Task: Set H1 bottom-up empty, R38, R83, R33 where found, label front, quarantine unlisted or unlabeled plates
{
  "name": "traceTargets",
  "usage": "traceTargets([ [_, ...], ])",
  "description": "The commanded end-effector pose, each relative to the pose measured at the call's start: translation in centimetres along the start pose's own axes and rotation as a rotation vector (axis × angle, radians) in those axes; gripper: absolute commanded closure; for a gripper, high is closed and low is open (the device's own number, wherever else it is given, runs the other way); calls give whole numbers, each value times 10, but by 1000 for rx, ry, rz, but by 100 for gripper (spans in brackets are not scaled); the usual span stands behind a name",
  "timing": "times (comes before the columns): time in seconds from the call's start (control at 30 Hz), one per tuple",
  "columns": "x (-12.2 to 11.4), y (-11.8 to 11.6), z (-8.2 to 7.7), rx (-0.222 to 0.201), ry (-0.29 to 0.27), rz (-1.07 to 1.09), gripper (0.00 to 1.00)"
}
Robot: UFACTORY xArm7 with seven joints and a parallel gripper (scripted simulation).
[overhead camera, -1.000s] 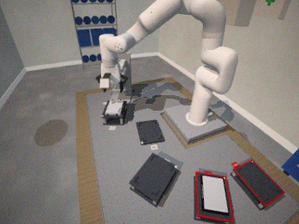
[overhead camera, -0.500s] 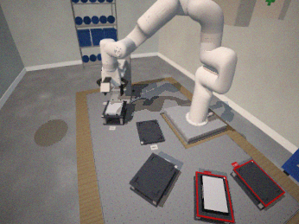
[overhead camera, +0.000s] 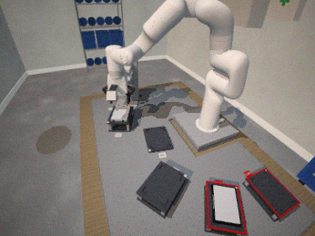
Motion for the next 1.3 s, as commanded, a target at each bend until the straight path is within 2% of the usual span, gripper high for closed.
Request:
traceTargets([
  [0.0,0,1,-1,-4,1,0,0],
  [0.87,0,1,37,-4,1,0,0],
  [1.27,0,1,39,-4,1,0,0],
])
Point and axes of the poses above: the point where the finger pads meet when closed, its own z axis out along the fingers, its own y axis across the jaws, x = y × z, the point moved 8 cm from there along -z, back along the fingers, and after that the axes turned 14 degrees about z, right-handed, at the moved point
